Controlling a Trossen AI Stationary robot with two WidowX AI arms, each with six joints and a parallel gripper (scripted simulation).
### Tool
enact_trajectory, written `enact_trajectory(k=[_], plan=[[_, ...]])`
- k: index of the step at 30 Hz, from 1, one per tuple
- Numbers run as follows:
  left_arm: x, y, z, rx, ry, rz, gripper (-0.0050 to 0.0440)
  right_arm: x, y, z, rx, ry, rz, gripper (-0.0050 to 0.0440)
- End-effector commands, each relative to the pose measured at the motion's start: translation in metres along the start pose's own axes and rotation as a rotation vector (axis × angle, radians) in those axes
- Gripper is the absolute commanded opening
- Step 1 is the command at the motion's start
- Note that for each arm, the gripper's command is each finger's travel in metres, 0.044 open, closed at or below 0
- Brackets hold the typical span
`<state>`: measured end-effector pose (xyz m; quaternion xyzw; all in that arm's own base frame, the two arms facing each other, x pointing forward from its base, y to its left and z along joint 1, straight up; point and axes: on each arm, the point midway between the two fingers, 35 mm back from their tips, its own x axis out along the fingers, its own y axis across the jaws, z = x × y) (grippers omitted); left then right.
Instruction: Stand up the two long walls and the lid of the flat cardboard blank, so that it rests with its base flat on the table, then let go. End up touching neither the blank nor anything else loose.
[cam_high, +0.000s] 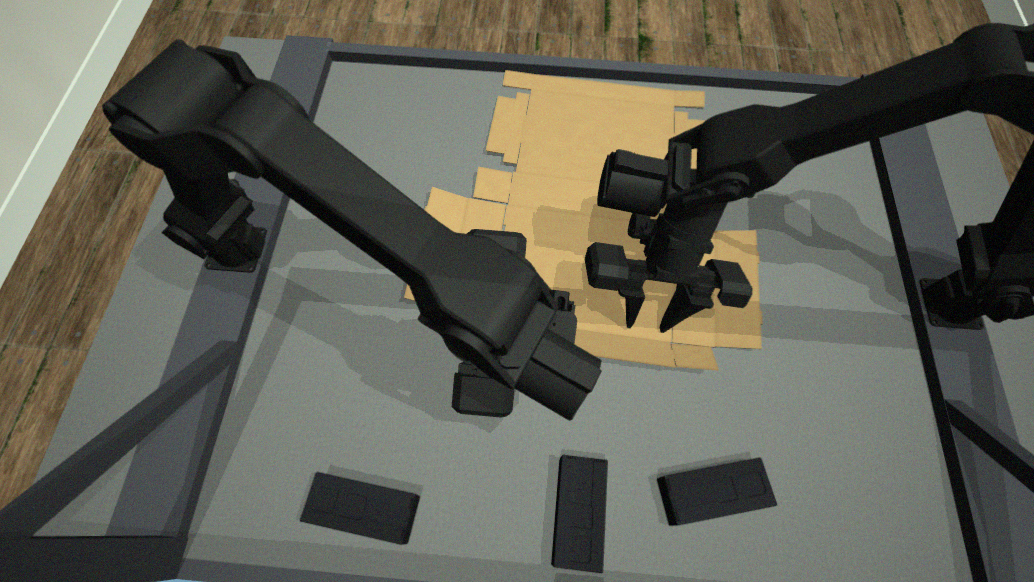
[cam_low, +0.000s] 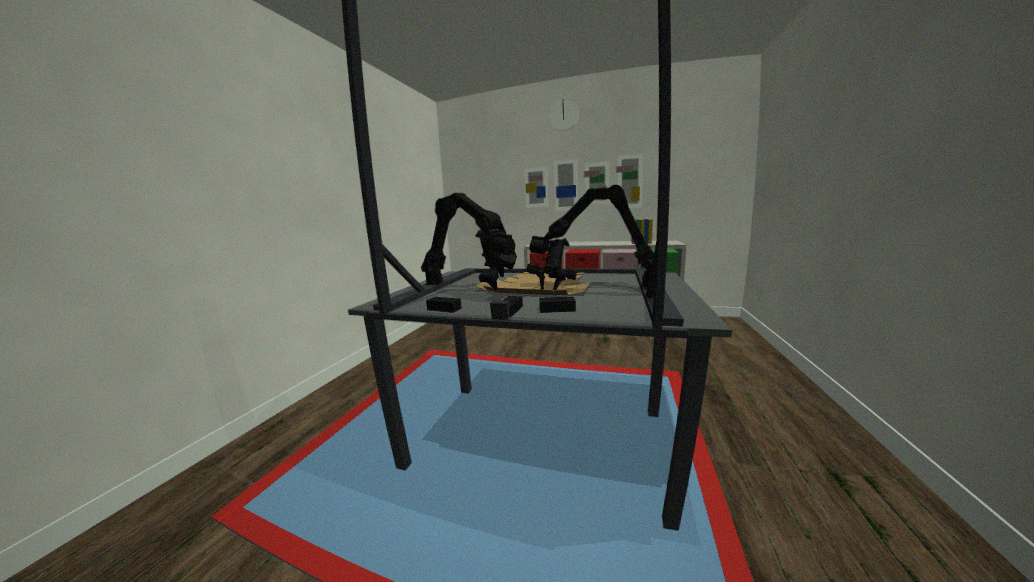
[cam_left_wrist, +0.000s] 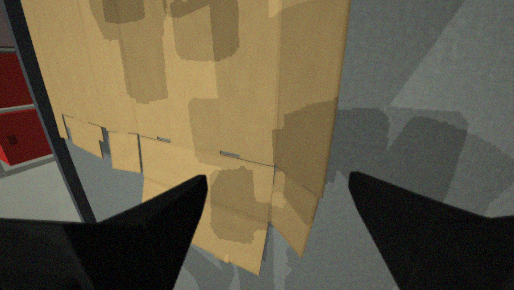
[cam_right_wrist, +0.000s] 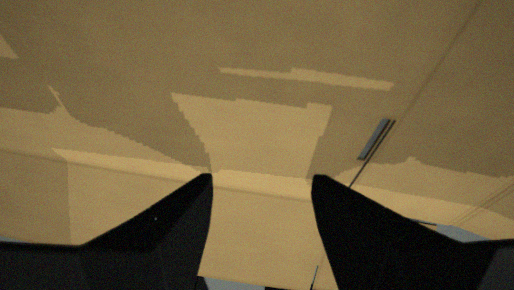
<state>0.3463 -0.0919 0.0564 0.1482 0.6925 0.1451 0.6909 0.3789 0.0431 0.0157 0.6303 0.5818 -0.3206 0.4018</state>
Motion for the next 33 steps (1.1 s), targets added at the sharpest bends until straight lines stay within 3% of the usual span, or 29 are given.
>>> enact_trajectory(k=[1,33], plan=[[-0.004,0.006,0.002,-0.009,-0.018,-0.011,0.0396,0.026,-0.025,0.027,0.041,-0.065,-0.090,0.0196],[0.004,0.036,0.004,-0.011,-0.017,-0.008,0.0396,0.030,-0.029,0.027,0.039,-0.062,-0.091,0.0196]])
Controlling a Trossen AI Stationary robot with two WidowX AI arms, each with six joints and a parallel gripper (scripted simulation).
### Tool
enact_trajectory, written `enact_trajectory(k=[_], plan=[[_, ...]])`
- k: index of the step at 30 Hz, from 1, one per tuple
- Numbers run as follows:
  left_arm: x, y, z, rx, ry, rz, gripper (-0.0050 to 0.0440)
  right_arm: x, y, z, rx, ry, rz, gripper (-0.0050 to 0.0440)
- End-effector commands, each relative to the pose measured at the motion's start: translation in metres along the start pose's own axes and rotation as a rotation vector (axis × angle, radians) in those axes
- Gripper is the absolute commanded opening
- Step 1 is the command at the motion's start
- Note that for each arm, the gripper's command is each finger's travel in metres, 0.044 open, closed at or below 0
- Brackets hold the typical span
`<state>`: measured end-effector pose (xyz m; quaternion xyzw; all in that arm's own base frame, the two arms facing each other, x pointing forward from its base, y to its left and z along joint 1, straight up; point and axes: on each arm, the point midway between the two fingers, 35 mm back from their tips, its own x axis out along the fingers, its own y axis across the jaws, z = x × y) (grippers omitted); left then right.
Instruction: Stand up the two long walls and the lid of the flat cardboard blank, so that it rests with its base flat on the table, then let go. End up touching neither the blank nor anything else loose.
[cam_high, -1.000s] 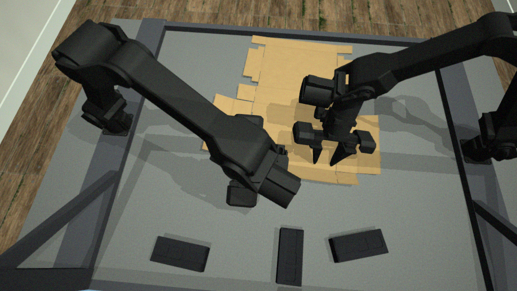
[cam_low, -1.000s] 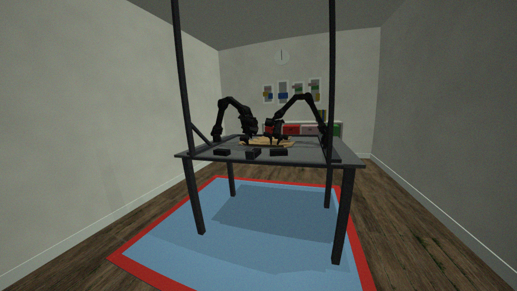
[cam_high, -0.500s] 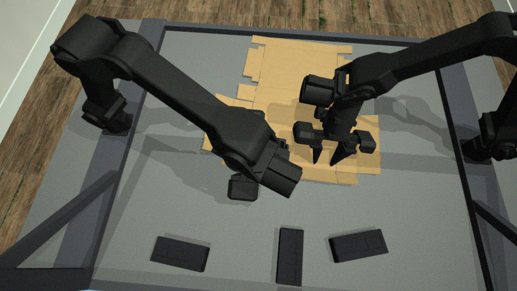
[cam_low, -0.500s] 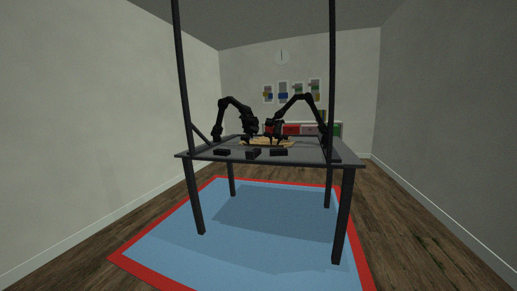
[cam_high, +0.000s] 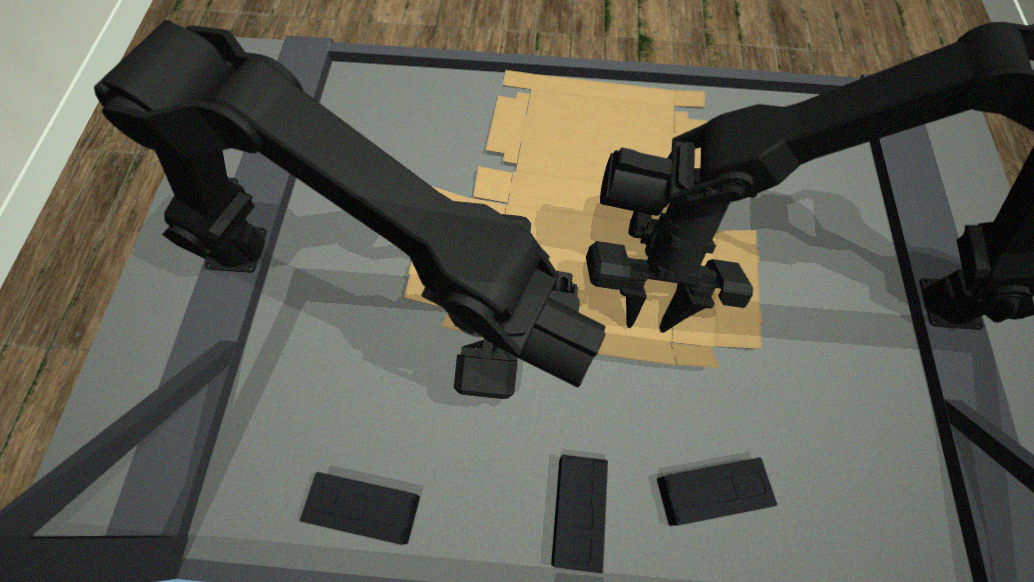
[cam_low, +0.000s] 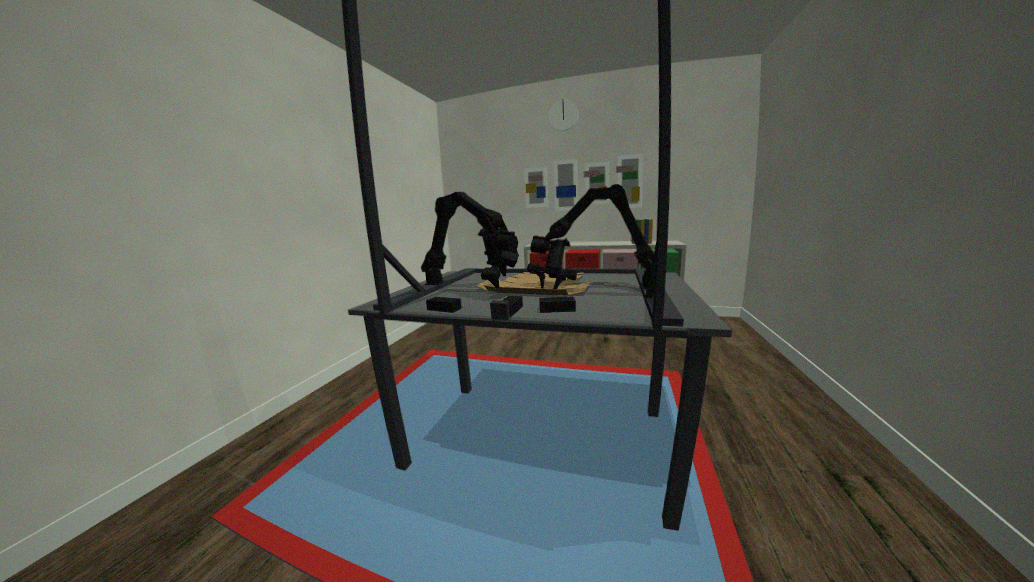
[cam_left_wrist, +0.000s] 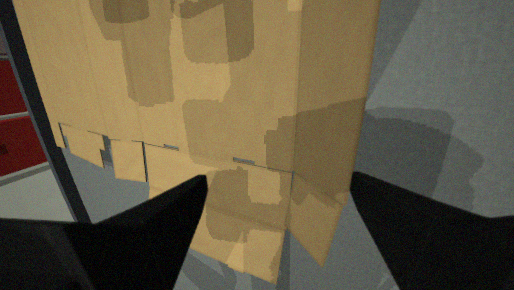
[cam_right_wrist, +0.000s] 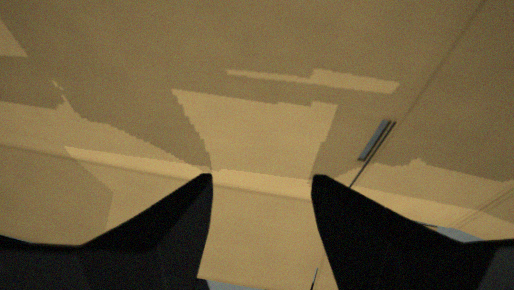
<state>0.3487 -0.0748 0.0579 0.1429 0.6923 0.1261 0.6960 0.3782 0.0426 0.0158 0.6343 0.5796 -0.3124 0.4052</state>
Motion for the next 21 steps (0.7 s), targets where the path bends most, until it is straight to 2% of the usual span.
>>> enact_trajectory(k=[1,21], plan=[[-0.0031,0.0203,0.0015,-0.028,-0.005,0.027,0.0396,0.0295,-0.0296,0.0267,0.048,-0.069,-0.107,0.0196],[-0.0046,0.0277,0.0017,-0.028,-0.005,0.028,0.0396,0.0285,-0.0274,0.0249,0.048,-0.070,-0.105,0.0196]])
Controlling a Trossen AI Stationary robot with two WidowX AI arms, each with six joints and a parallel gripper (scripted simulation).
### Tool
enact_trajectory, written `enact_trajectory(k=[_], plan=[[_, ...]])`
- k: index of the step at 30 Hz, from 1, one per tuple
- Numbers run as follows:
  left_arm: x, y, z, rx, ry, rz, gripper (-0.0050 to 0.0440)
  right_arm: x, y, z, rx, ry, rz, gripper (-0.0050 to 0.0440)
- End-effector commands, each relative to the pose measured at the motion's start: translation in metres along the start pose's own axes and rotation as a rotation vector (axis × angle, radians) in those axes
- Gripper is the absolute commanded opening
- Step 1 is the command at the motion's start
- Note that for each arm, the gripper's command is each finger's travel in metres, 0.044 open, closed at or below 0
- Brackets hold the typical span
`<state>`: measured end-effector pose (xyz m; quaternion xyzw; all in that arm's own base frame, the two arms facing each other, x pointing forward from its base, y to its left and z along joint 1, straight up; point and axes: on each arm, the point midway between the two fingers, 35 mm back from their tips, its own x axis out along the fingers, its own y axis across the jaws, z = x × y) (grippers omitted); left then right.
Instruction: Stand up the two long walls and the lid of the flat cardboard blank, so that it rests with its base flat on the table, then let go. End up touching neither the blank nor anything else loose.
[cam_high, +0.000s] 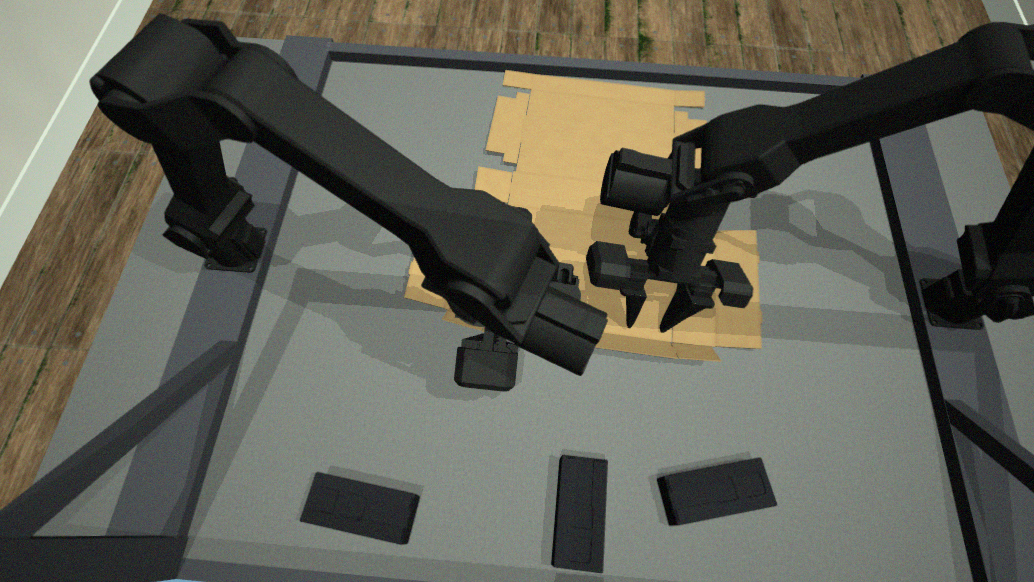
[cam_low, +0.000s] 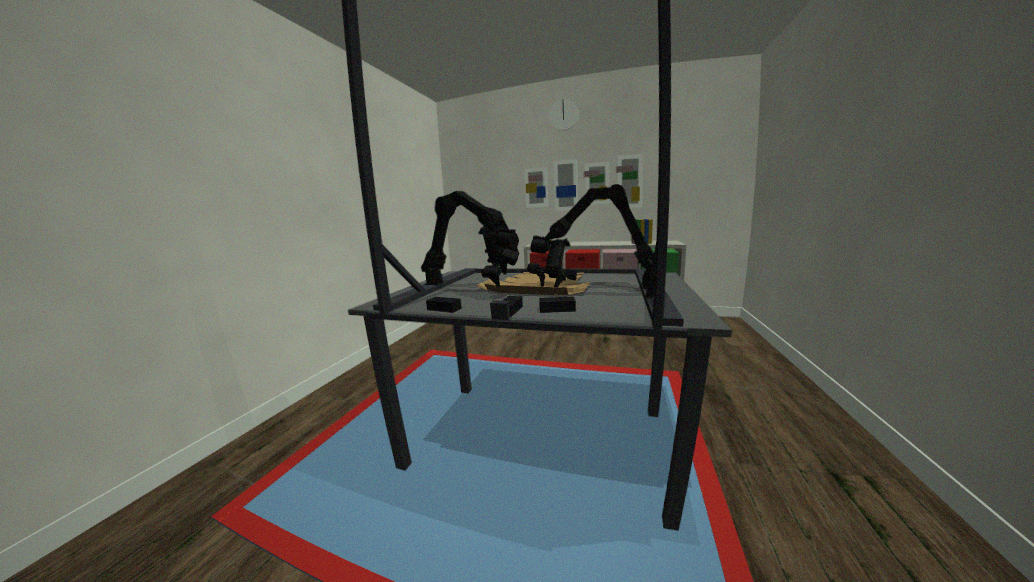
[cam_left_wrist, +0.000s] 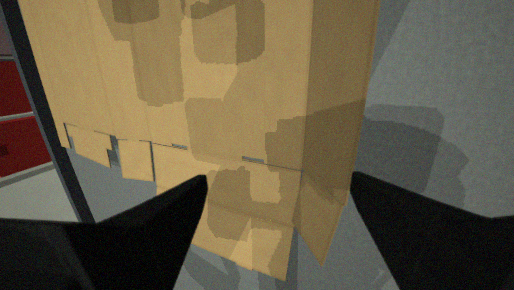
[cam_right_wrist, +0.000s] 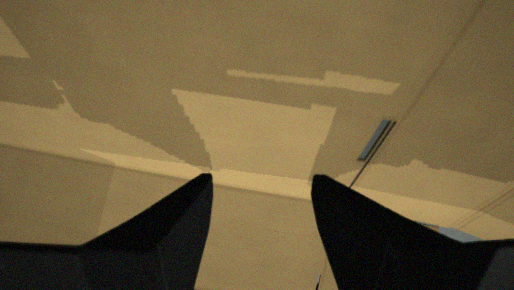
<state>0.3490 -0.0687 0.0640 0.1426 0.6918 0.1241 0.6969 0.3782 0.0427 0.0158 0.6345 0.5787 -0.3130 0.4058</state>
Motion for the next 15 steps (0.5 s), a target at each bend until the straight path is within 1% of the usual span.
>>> enact_trajectory(k=[1,15], plan=[[-0.0014,0.0200,0.0014,-0.029,-0.003,0.031,0.0396,0.0283,-0.0273,0.0248,0.047,-0.068,-0.106,0.0196],[-0.0026,0.0244,0.0015,-0.029,-0.003,0.031,0.0396,0.0268,-0.0258,0.0235,0.047,-0.069,-0.107,0.0196]])
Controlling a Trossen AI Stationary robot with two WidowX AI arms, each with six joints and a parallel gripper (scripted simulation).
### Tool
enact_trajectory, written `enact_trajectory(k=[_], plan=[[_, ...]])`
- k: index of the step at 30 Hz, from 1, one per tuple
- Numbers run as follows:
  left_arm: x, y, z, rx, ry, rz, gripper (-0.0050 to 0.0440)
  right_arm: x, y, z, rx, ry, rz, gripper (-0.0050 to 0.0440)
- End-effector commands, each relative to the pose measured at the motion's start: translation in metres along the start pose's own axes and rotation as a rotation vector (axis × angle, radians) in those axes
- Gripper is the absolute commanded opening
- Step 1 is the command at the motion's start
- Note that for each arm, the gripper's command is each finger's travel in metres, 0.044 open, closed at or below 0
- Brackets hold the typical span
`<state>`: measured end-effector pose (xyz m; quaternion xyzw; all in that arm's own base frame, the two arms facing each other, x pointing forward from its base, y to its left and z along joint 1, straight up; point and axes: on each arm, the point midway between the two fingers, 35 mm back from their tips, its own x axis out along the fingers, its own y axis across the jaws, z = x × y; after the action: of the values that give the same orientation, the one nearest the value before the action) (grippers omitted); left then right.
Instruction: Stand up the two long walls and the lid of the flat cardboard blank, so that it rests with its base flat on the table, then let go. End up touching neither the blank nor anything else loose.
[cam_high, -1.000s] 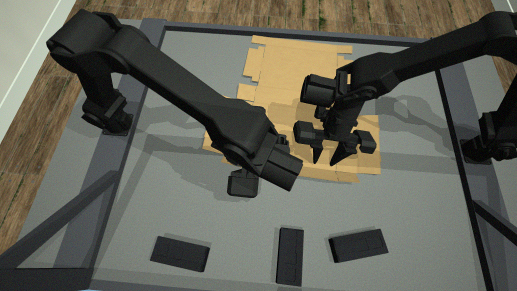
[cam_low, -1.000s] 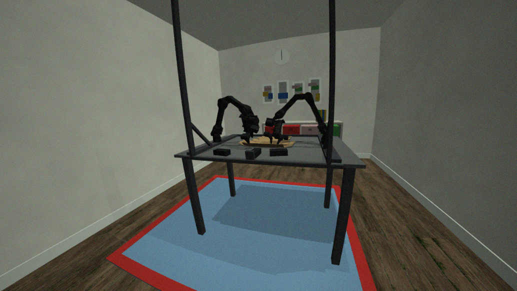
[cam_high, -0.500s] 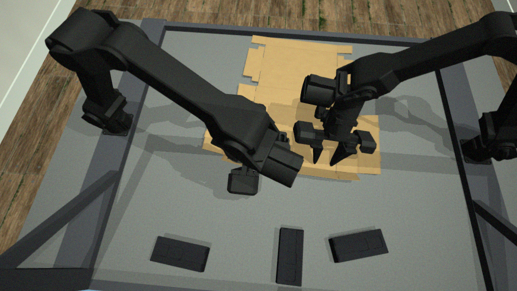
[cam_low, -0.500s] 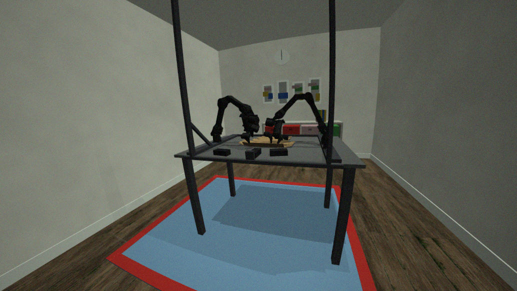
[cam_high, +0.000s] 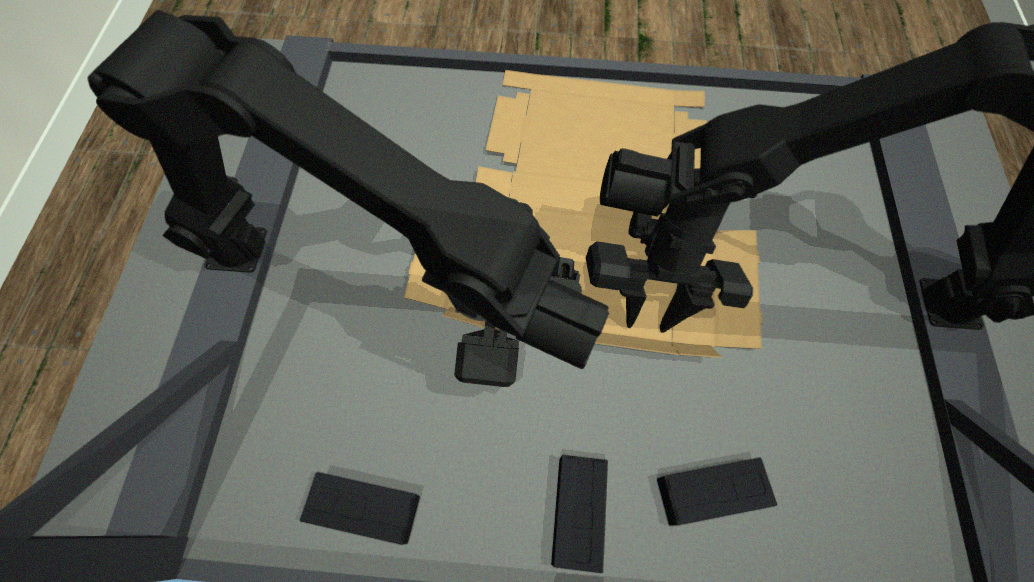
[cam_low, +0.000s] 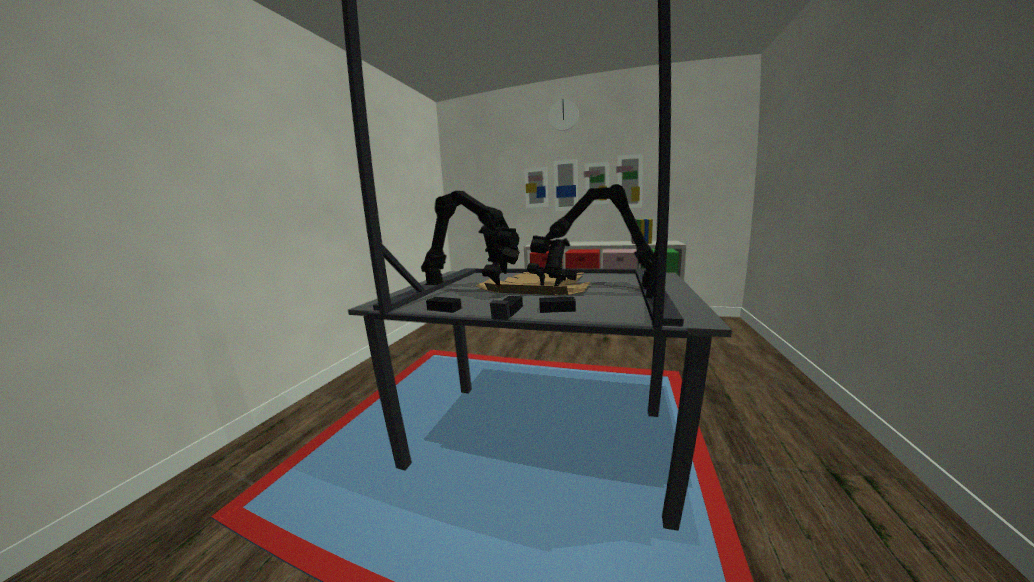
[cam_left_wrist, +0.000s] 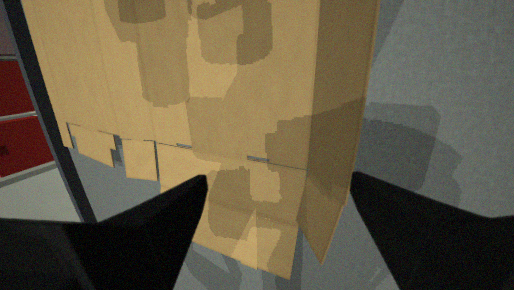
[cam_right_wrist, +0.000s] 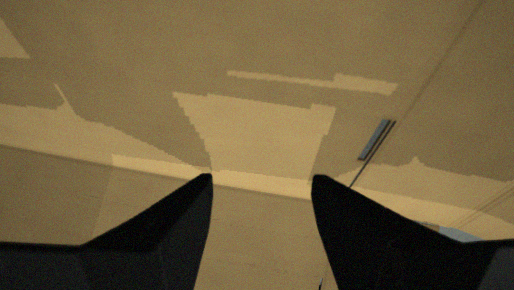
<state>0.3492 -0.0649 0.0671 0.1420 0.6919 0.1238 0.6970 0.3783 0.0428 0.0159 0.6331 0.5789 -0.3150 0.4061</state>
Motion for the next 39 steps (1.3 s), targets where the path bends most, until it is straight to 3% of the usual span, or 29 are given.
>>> enact_trajectory(k=[1,39], plan=[[-0.001,0.020,0.001,-0.029,-0.003,0.033,0.0396,0.027,-0.026,0.024,0.046,-0.065,-0.103,0.0196],[-0.002,0.038,0.002,-0.028,-0.003,0.033,0.0396,0.030,-0.029,0.026,0.047,-0.065,-0.106,0.0196]])
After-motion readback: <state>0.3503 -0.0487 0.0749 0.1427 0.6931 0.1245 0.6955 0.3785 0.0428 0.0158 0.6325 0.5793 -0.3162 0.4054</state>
